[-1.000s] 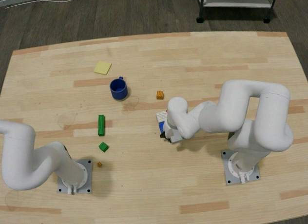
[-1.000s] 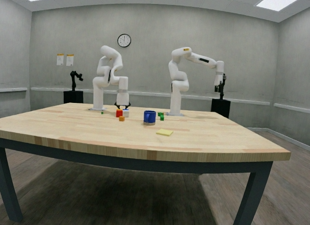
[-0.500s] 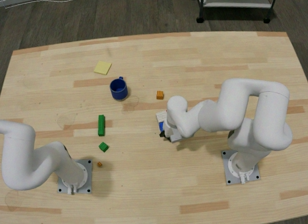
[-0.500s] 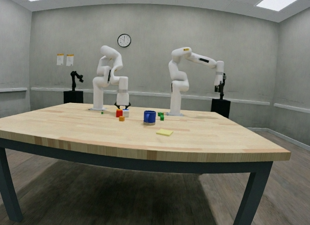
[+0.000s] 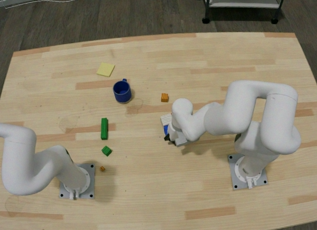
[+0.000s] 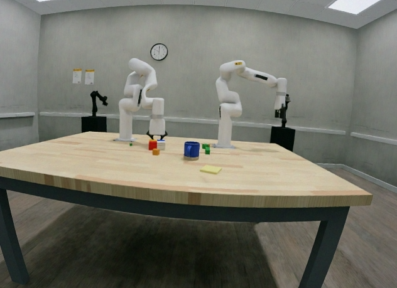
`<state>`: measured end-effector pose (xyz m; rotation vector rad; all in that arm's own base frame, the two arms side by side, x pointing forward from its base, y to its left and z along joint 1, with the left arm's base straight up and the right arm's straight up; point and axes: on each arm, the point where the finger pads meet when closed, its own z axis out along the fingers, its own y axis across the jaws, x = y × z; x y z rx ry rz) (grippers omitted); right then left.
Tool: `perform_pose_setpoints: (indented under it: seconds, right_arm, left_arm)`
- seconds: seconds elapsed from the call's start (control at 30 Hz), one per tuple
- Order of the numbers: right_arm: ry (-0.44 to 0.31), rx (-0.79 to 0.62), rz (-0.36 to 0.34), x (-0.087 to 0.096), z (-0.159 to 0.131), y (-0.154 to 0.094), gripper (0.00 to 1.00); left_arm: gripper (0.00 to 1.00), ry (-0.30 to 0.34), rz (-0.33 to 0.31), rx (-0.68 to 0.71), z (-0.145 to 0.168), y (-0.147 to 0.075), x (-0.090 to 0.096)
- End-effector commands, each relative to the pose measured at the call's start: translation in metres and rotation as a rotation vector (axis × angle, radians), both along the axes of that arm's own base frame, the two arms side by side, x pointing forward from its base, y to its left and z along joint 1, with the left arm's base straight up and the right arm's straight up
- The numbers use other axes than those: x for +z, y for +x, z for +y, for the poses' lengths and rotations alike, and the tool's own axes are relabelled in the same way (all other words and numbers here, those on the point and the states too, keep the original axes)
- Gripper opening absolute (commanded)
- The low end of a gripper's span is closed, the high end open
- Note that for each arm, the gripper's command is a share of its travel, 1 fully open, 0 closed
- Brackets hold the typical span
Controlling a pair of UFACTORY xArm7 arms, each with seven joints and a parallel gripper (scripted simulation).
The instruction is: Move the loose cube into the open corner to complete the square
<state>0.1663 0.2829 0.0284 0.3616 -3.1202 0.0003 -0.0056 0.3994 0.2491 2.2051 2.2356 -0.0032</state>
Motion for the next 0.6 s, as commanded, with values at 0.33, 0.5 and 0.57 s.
perform_pose_setpoints:
  seconds: [0.33,0.5,0.57]
  right_arm:
    - [0.002,0.000,-0.001,0.0005,0.0012,0.0026,0.48]
    - [0.002,0.000,-0.001,0.0005,0.0014,0.0035,0.48]
    - [0.002,0.000,-0.001,0.0005,0.0015,0.0041,0.48]
  left_arm:
    - [1.00,0.002,0.000,0.000,0.0006,0.0001,0.0009]
    - [1.00,0.002,0.000,0.000,0.0006,0.0001,0.0009]
    - [1.00,0.002,0.000,0.000,0.0006,0.0001,0.0009]
